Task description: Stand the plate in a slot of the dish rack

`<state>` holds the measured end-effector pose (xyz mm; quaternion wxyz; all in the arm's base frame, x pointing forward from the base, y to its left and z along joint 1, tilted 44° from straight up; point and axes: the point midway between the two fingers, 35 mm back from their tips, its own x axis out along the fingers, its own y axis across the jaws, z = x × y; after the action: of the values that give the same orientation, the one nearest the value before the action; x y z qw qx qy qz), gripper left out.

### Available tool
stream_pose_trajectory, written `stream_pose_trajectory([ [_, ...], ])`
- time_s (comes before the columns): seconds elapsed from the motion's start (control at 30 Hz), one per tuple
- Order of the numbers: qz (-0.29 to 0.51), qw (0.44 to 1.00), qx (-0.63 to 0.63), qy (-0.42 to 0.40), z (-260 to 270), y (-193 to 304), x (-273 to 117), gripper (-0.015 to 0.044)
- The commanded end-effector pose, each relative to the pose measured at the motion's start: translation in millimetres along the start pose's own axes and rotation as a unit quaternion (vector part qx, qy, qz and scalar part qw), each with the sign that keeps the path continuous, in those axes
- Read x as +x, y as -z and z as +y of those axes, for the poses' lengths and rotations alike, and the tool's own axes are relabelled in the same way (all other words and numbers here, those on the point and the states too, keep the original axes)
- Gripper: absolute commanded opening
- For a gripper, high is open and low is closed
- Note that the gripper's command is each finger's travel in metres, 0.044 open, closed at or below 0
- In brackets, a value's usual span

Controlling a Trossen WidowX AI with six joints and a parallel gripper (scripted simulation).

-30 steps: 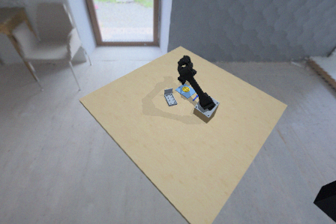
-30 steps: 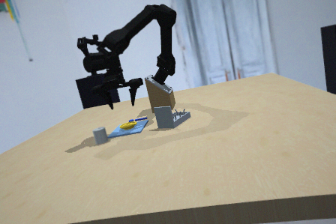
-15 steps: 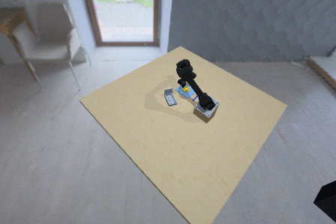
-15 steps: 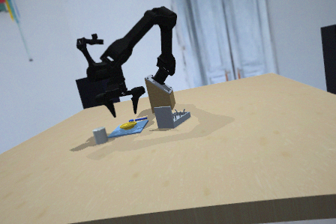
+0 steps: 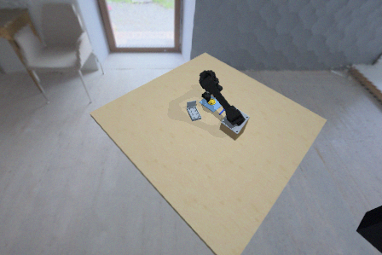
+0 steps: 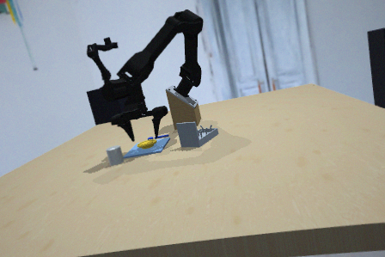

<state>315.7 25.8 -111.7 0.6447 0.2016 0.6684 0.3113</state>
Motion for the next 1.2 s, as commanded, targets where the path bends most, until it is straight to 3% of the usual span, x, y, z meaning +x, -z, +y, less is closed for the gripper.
stream_pose_trajectory([
  [0.0,0.005,1.0,0.007,-0.006,0.1,4.8,9.9,0.04],
  [0.7,0.004,1.0,0.008,-0.007,0.6,7.2,27.8,0.0384],
  [1.07,0.004,1.0,0.008,-0.007,0.6,7.2,27.8,0.0311],
  [1.17,0.004,1.0,0.008,-0.006,-0.1,6.0,23.7,0.0232],
])
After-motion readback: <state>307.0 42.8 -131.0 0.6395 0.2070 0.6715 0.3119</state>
